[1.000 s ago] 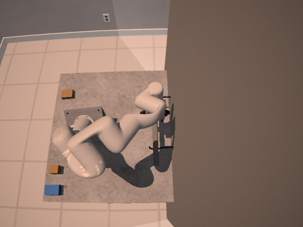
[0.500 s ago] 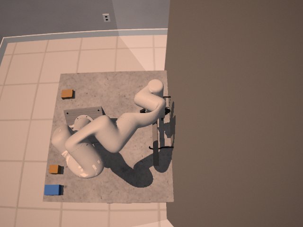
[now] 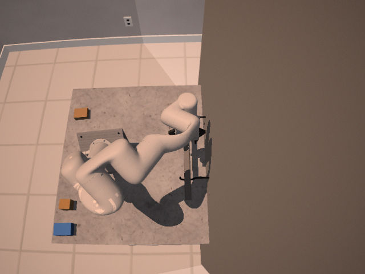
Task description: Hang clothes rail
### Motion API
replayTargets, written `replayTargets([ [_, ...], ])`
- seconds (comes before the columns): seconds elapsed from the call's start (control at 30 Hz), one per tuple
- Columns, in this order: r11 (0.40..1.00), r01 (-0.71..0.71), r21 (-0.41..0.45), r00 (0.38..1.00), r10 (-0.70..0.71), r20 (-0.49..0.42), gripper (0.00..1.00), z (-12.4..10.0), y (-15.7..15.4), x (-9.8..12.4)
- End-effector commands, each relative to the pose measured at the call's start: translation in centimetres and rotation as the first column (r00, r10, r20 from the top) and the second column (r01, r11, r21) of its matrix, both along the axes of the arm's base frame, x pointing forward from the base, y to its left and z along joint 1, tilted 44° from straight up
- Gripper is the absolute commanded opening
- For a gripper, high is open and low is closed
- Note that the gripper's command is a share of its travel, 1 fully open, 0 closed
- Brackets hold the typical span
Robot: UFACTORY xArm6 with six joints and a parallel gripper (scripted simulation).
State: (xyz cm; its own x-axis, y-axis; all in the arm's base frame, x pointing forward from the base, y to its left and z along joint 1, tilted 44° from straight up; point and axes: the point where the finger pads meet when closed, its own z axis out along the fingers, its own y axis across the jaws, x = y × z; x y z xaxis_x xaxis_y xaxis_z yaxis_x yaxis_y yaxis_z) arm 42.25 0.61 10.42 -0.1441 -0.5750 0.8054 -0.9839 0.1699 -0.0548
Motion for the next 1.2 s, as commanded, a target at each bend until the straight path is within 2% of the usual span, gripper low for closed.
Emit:
replayTargets([
  [0.0, 1.0, -0.001, 0.001, 1.0, 0.001, 0.003, 0.82, 0.64, 0.61, 0.16],
  [0.2, 1.0, -0.001, 0.001, 1.0, 0.001, 0.003, 0.82, 1.24, 1.19, 0.22],
  [1.17, 1.0, -0.001, 0.001, 1.0, 0.001, 0.003, 0.82, 1.23, 1.18, 0.22],
])
